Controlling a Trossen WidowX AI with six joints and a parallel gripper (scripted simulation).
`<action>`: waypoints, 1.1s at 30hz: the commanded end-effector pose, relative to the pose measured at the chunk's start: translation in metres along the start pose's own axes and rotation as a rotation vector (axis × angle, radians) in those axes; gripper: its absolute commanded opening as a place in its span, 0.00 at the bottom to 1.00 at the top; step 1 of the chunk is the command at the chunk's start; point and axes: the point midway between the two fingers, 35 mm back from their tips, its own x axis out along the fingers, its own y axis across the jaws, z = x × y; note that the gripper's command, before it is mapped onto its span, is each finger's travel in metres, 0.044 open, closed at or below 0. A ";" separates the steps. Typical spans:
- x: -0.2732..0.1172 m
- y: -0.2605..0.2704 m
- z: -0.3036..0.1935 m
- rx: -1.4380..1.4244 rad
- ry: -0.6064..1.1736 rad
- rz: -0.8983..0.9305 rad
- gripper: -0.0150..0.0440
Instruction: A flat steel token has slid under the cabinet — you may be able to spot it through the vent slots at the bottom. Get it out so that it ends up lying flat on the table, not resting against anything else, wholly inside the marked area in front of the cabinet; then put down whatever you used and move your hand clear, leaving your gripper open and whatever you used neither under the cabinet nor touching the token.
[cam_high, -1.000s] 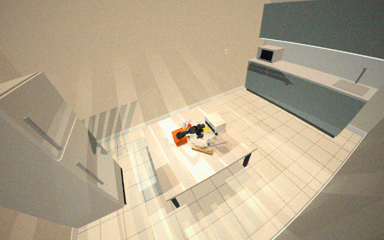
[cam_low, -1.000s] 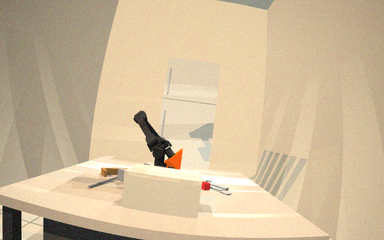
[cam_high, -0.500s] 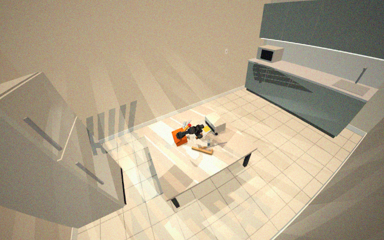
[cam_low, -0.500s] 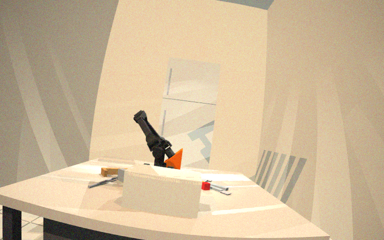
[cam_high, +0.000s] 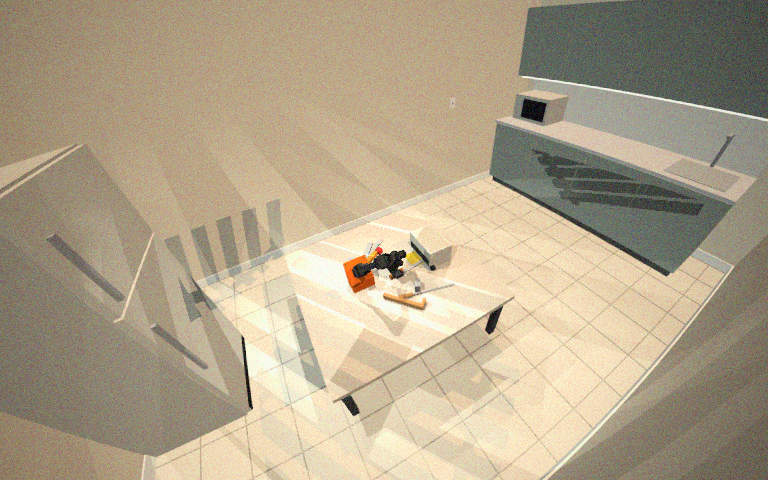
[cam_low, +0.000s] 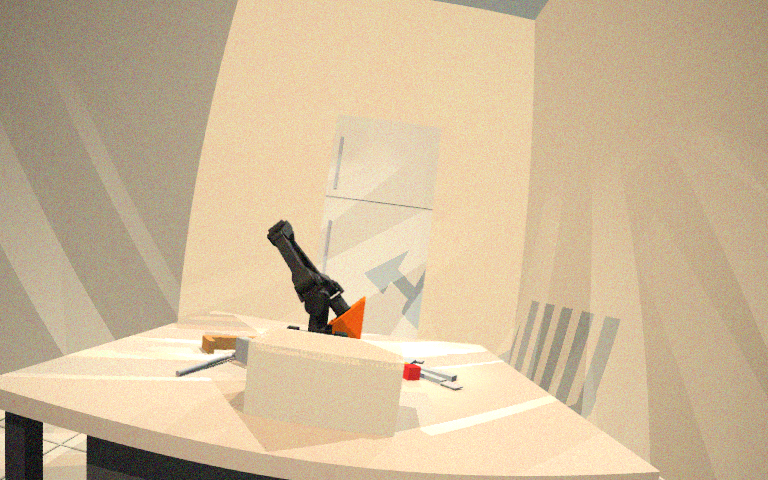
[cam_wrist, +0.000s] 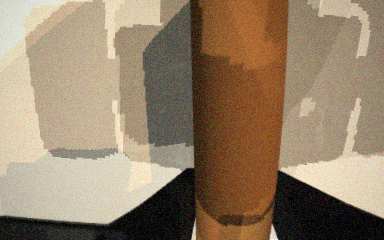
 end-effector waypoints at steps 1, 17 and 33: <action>0.001 0.000 -0.007 -0.008 0.005 0.000 0.25; 0.001 -0.001 -0.026 -0.008 0.006 0.000 0.25; -0.001 -0.012 -0.022 -0.049 0.003 0.000 0.25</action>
